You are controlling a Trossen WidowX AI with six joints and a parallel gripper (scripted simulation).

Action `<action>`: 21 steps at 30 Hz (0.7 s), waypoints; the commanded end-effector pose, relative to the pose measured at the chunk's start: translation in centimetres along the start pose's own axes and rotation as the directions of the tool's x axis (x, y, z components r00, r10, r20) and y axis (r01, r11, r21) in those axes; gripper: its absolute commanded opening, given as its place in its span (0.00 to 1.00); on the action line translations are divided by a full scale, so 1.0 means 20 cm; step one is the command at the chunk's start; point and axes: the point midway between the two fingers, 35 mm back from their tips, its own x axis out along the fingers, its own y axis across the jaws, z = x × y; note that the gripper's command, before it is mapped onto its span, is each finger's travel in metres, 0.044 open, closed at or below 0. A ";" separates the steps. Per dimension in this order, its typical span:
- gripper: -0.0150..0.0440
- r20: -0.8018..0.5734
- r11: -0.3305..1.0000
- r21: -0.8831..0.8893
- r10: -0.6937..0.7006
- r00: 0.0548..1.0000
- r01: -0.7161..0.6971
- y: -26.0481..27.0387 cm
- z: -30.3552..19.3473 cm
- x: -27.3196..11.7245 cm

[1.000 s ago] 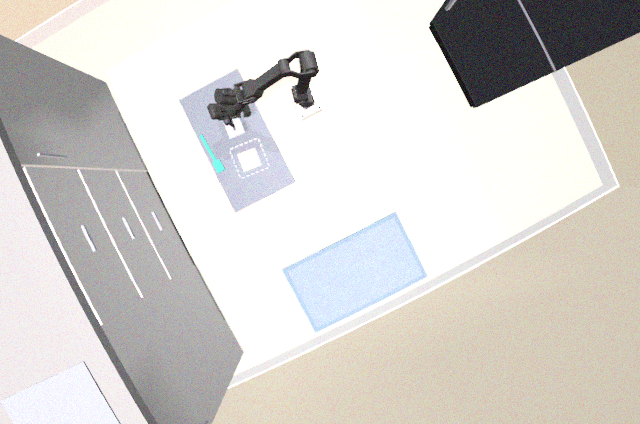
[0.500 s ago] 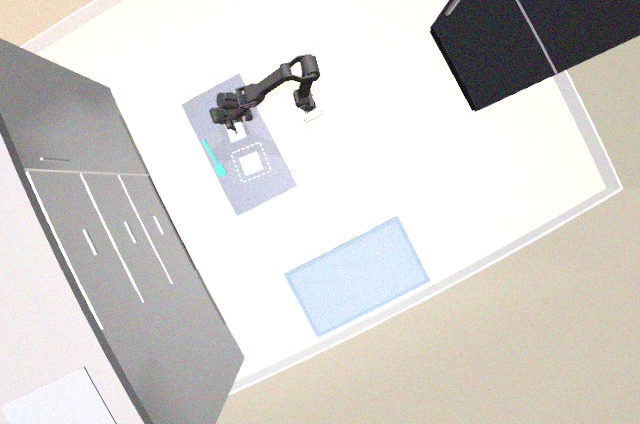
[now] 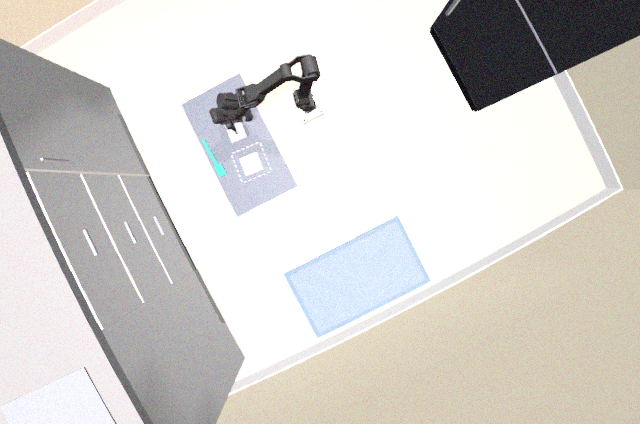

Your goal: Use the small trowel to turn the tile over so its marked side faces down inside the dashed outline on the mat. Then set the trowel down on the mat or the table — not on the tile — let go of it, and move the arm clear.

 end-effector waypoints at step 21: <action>0.25 -0.051 0.964 -0.219 -0.163 0.985 0.148 -0.05 0.09 0.06</action>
